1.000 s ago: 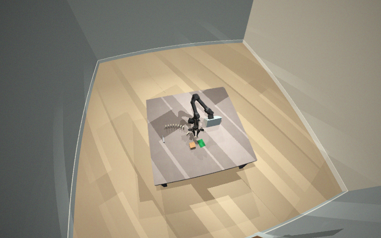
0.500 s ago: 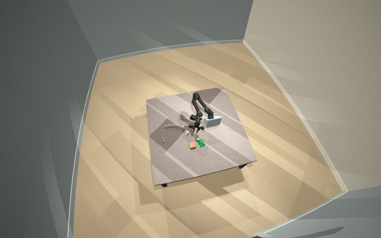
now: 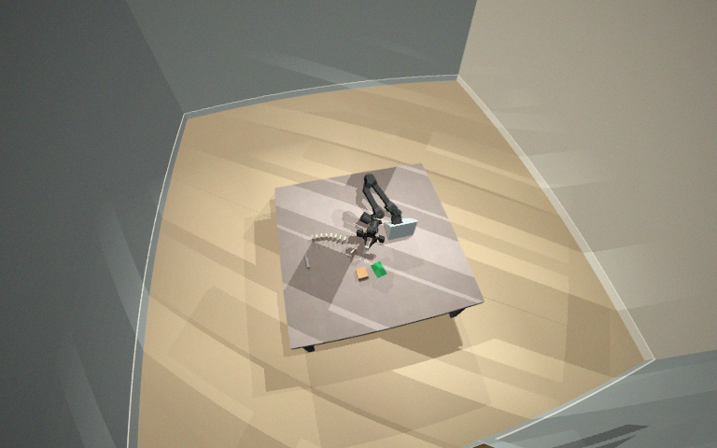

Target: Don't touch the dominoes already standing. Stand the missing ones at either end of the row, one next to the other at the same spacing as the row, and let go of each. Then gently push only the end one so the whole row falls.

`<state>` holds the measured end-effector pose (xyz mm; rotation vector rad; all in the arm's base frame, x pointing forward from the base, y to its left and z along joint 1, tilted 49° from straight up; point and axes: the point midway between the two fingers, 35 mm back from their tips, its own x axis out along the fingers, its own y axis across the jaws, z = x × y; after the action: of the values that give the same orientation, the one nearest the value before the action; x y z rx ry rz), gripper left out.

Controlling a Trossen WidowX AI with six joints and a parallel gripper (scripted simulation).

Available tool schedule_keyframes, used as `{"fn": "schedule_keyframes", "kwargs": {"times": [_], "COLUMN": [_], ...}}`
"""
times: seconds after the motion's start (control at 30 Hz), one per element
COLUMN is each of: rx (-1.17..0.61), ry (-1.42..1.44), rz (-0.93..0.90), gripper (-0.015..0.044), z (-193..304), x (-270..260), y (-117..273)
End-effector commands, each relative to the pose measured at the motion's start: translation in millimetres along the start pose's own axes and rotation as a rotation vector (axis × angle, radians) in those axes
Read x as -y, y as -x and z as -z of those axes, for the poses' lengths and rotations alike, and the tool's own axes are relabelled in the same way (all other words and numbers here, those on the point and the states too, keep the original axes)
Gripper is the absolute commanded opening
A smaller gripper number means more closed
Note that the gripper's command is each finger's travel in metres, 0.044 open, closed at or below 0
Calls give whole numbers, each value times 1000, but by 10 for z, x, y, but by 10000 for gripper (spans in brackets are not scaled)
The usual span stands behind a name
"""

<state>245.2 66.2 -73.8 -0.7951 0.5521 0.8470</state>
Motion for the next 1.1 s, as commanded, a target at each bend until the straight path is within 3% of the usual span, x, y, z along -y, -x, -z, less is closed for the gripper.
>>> {"fn": "schedule_keyframes", "kwargs": {"times": [0.0,0.33,1.07], "rx": [7,5,-31], "ry": [7,8,-20], "rz": [1,0,-20], "gripper": [107,107,107], "z": [-15,8,782], "x": [-4,2,35], "y": [13,7,-119]}}
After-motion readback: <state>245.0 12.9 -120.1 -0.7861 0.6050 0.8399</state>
